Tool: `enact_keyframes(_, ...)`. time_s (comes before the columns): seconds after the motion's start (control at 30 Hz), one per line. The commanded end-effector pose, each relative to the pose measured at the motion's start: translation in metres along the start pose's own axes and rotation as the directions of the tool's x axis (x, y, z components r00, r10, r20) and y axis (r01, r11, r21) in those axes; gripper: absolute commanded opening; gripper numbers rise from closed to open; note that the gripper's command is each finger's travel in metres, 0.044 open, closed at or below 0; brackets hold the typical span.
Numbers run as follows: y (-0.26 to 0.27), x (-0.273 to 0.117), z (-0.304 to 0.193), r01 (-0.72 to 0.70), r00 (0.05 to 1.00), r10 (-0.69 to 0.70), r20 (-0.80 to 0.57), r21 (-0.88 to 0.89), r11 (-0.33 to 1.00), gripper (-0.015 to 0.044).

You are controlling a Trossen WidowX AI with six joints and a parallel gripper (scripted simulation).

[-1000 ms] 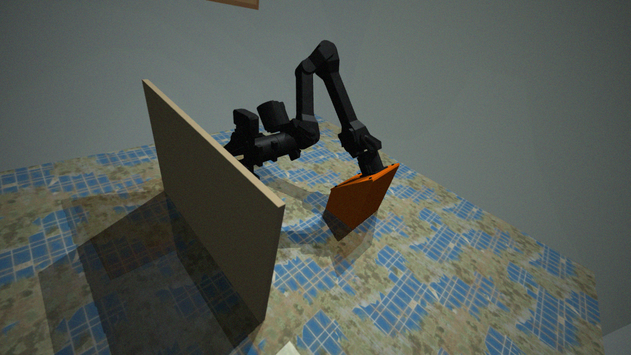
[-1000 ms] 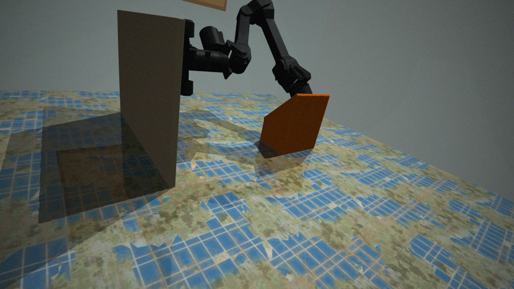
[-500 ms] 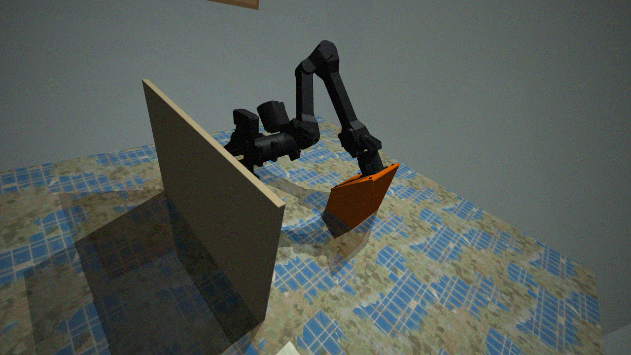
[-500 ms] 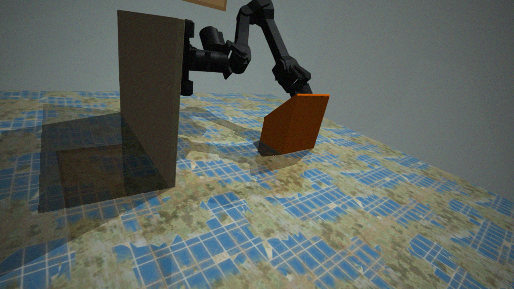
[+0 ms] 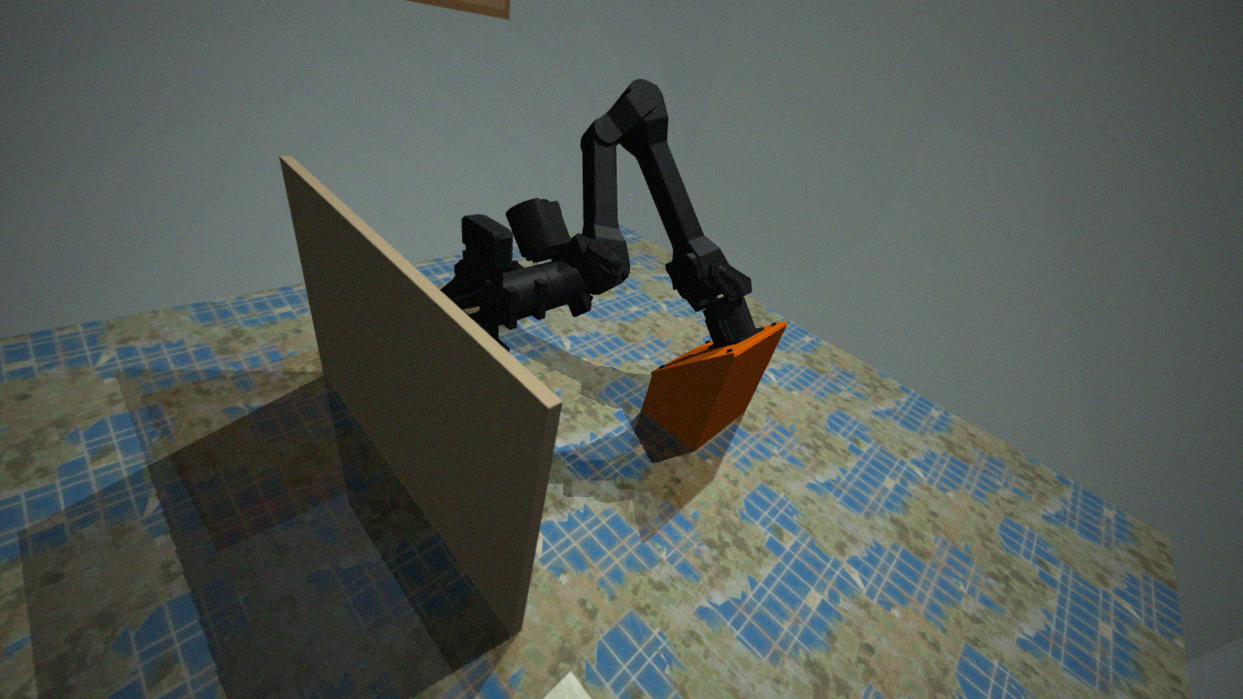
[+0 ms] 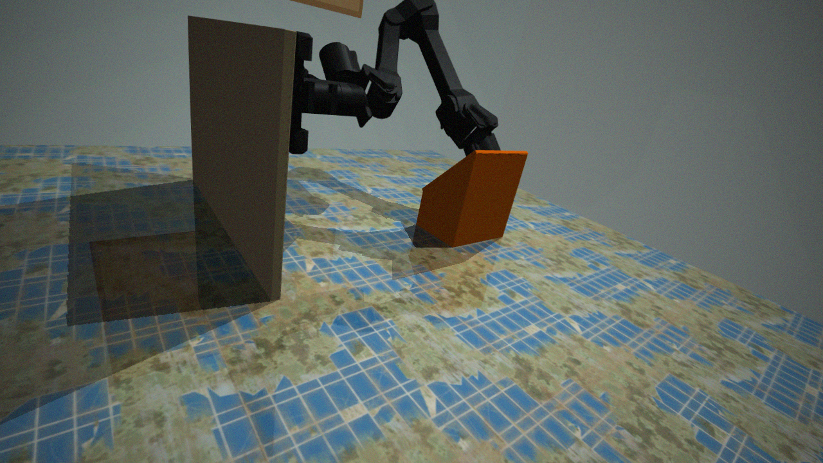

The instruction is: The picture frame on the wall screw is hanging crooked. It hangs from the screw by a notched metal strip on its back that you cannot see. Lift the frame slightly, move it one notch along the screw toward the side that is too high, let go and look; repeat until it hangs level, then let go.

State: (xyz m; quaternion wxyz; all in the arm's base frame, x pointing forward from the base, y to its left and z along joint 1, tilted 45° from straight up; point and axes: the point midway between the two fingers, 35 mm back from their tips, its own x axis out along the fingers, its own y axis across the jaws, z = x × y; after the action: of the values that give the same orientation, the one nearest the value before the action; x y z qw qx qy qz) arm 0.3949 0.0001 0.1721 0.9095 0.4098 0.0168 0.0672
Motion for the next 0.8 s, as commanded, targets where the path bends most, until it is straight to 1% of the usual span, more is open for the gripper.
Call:
enact_keyframes(0.0,-0.0002,0.0000,0.0001,0.001,1.000,0.000,0.001,-0.046,0.999,0.0000)
enact_keyframes(0.3,0.0000,0.0000,0.0000,0.000,1.000,0.000,0.001,-0.084,0.996,0.0000)
enact_keyframes(0.63,0.0002,0.0000,-0.0001,-0.001,1.000,0.001,0.000,-0.066,0.998,0.0260)
enact_keyframes(0.77,0.0002,-0.0016,0.0003,-0.001,1.000,0.001,0.000,-0.064,0.998,0.0260)
